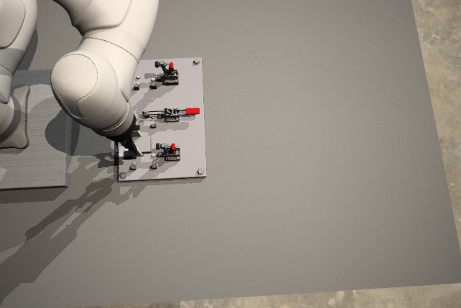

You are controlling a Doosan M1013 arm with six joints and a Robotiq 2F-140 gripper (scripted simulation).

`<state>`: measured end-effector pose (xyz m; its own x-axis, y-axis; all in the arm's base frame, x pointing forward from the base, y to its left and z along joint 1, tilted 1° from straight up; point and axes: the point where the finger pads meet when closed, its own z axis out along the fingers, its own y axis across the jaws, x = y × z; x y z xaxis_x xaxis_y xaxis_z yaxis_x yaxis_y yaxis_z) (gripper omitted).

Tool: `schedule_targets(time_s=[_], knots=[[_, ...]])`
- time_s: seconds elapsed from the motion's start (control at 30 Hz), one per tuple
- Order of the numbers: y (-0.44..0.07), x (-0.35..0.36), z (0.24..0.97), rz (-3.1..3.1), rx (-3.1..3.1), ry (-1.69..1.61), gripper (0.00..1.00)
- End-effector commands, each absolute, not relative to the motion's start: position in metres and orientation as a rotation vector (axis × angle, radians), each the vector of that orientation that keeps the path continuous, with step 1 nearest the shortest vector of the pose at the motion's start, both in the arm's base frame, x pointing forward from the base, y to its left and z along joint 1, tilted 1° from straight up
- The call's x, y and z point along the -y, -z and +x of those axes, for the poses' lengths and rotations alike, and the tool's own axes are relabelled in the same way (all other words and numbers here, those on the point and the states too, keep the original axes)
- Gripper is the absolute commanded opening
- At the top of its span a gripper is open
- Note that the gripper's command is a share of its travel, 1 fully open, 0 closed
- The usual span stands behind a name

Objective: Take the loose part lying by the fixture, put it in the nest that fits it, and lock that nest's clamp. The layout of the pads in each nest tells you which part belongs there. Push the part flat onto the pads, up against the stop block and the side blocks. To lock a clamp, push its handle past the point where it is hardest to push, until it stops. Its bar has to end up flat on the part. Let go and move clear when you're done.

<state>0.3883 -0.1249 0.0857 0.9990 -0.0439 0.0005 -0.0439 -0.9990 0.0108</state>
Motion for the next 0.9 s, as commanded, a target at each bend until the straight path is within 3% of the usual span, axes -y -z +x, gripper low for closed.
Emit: schedule_targets(time_s=[0.0,0.4,0.87], knots=[[-0.085,0.091,0.392,3.126,0.072,0.001,0.10],[-0.080,-0.026,0.398,3.126,0.072,0.001,0.10],[-0.078,-0.085,0.401,3.126,0.072,0.001,0.10]])
